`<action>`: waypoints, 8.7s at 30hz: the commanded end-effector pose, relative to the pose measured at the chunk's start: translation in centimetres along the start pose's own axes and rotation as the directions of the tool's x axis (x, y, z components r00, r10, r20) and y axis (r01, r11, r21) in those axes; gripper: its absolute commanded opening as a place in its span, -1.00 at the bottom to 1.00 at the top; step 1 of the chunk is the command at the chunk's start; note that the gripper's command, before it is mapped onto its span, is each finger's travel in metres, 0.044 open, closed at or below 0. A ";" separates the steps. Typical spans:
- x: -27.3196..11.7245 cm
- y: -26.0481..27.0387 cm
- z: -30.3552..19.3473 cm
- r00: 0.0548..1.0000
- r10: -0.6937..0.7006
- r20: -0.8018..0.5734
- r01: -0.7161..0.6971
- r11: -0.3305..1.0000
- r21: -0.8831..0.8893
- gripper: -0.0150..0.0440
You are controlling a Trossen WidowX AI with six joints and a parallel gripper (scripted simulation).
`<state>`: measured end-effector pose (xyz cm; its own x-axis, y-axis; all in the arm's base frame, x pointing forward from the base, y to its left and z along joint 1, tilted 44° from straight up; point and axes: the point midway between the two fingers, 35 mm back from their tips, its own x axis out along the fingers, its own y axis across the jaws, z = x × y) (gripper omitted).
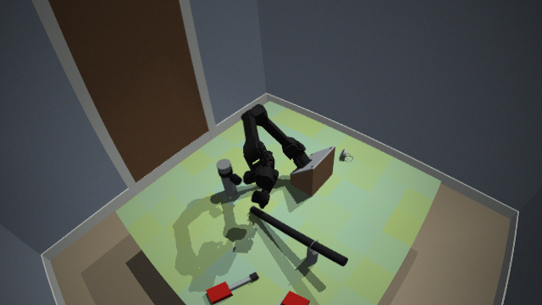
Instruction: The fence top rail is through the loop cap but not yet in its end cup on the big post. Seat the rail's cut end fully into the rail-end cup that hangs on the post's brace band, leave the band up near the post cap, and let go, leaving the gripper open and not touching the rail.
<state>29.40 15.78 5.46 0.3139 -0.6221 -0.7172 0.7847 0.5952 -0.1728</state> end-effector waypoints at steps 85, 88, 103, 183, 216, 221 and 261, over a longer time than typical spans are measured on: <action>14.7 -2.0 -2.2 0.983 -0.168 -0.079 0.184 0.829 0.529 0.18; 14.7 -2.0 -2.2 0.983 -0.168 -0.079 0.184 0.829 0.529 0.11; 14.0 -1.8 -2.0 0.982 -0.173 -0.075 0.186 0.828 0.528 -0.49; 4.9 -3.2 4.6 0.915 -0.351 0.197 0.206 0.829 0.520 -0.49; 5.2 -2.9 4.3 0.915 -0.355 0.192 0.214 0.830 0.515 -0.49; 5.2 -2.9 4.3 0.915 -0.354 0.192 0.214 0.831 0.514 -0.49; 4.8 -3.6 5.3 0.912 -0.364 0.188 0.224 0.827 0.516 -0.49</action>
<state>30.88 8.03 5.50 0.0934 -0.8796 -0.4664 0.9956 0.0829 0.0430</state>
